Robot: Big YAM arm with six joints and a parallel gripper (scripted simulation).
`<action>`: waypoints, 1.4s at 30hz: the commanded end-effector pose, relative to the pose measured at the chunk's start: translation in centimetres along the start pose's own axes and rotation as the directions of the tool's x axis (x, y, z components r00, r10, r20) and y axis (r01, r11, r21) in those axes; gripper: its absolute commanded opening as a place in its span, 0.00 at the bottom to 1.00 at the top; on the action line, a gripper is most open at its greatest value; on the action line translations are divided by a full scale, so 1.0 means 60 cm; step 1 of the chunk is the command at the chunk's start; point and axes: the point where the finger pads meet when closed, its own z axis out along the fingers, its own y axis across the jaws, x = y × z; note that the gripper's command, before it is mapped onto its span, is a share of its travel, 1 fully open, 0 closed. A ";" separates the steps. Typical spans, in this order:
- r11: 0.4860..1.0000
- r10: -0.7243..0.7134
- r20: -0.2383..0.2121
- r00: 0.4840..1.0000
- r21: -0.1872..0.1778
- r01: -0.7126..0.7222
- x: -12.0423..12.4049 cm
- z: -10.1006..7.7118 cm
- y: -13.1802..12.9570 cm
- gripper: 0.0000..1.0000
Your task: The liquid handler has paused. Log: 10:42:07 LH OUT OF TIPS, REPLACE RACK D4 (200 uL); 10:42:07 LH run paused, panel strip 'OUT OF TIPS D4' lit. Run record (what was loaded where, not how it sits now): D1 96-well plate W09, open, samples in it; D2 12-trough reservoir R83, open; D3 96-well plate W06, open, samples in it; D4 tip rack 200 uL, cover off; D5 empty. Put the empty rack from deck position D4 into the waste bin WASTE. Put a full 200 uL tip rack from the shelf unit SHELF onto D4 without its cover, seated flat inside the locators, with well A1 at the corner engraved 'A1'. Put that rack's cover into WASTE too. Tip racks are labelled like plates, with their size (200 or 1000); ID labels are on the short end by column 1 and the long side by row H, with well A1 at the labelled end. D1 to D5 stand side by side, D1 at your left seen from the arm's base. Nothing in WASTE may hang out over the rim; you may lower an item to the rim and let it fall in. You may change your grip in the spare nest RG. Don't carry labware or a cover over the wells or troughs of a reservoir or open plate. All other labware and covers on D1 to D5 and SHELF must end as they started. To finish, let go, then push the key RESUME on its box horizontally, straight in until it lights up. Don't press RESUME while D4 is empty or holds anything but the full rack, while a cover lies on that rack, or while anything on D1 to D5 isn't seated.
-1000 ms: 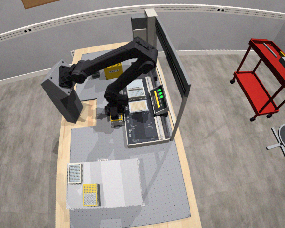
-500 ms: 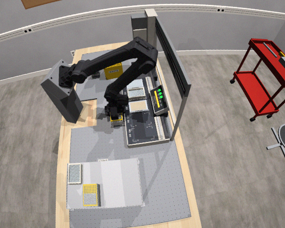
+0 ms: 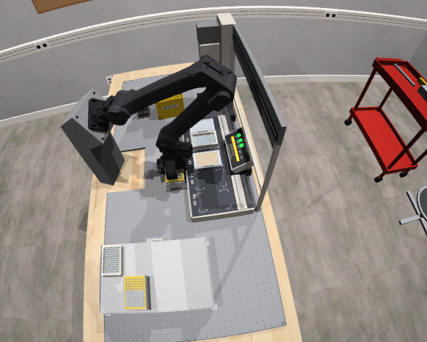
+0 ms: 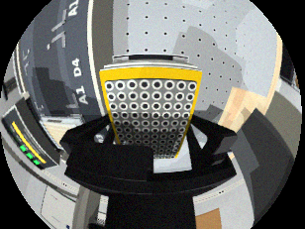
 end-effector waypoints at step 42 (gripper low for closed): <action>1.000 0.001 -0.010 1.000 0.018 -0.001 0.010 -0.101 -0.021 1.00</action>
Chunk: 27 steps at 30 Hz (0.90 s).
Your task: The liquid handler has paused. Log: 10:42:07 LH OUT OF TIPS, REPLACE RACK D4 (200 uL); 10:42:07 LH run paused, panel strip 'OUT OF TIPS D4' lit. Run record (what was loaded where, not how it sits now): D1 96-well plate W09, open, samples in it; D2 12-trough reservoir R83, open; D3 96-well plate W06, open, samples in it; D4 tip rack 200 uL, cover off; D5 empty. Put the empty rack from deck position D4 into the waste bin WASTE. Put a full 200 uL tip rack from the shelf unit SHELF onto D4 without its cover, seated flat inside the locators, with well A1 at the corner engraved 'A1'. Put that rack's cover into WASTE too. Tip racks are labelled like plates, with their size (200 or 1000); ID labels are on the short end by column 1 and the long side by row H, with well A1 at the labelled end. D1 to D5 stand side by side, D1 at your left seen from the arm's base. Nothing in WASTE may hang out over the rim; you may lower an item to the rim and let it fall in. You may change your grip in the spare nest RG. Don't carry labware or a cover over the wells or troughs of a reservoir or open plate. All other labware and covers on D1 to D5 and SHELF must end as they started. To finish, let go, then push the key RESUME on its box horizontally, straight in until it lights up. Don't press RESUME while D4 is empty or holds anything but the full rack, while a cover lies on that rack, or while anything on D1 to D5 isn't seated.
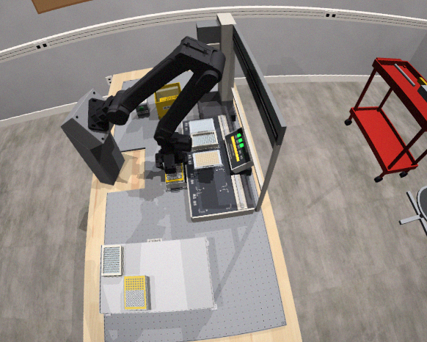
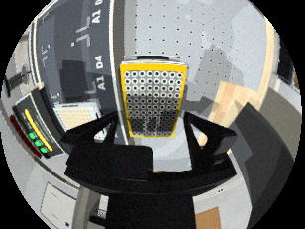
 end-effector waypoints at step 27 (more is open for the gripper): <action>1.000 0.007 -0.011 1.000 0.018 -0.007 0.012 -0.088 -0.021 1.00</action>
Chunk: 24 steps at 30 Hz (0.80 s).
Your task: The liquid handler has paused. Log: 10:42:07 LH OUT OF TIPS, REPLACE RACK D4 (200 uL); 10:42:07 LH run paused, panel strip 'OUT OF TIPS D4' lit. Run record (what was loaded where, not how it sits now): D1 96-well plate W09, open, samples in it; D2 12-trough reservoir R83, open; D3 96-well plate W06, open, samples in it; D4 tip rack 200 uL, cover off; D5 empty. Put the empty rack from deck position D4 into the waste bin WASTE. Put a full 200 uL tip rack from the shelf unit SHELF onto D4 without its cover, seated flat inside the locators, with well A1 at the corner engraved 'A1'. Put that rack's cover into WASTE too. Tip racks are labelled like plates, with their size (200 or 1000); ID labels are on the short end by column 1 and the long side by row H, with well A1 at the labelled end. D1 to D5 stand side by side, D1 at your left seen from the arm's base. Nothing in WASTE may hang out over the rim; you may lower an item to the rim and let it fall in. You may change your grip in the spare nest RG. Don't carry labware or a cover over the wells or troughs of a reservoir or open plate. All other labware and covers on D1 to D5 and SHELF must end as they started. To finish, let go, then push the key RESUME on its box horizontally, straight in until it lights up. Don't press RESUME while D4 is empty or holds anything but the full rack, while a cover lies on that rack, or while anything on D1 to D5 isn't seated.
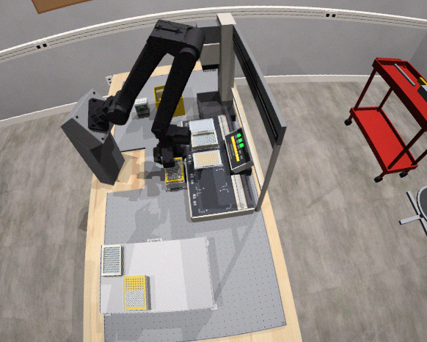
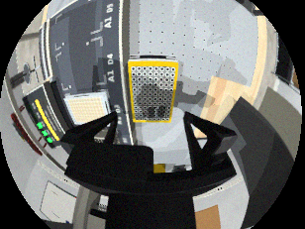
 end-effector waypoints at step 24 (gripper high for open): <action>1.000 0.009 -0.008 1.000 0.013 -0.009 0.009 -0.070 -0.015 1.00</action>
